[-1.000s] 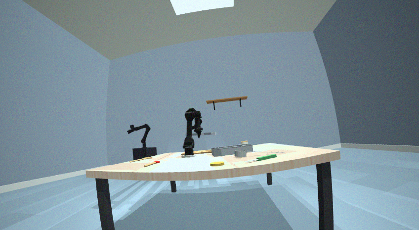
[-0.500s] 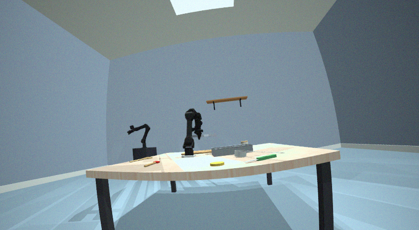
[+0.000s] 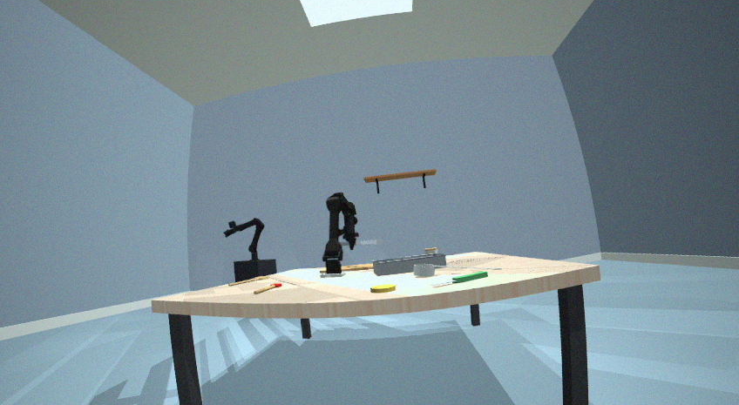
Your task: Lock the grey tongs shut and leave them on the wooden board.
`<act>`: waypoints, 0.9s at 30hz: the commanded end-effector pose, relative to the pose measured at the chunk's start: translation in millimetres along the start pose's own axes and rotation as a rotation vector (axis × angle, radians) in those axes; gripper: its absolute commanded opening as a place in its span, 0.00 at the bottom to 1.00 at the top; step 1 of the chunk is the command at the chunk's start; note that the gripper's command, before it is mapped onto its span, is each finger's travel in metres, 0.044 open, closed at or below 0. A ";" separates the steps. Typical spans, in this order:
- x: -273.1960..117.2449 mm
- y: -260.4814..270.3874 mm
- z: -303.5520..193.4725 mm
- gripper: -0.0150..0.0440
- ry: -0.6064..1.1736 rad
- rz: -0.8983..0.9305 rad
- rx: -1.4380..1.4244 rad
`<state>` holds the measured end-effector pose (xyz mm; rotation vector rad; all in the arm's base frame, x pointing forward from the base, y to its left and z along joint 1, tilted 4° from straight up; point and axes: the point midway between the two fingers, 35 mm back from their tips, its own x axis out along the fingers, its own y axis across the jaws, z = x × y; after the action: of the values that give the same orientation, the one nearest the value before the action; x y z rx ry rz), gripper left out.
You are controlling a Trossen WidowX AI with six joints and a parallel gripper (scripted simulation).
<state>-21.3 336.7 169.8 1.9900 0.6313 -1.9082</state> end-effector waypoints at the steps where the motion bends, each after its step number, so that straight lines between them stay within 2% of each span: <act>1: 7.2 -1.1 -0.1 0.00 -0.001 -0.005 -0.005; 27: 49.8 1.0 1.1 0.00 -0.001 -0.005 -0.005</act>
<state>-20.7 339.6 125.6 1.9900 0.6312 -1.9081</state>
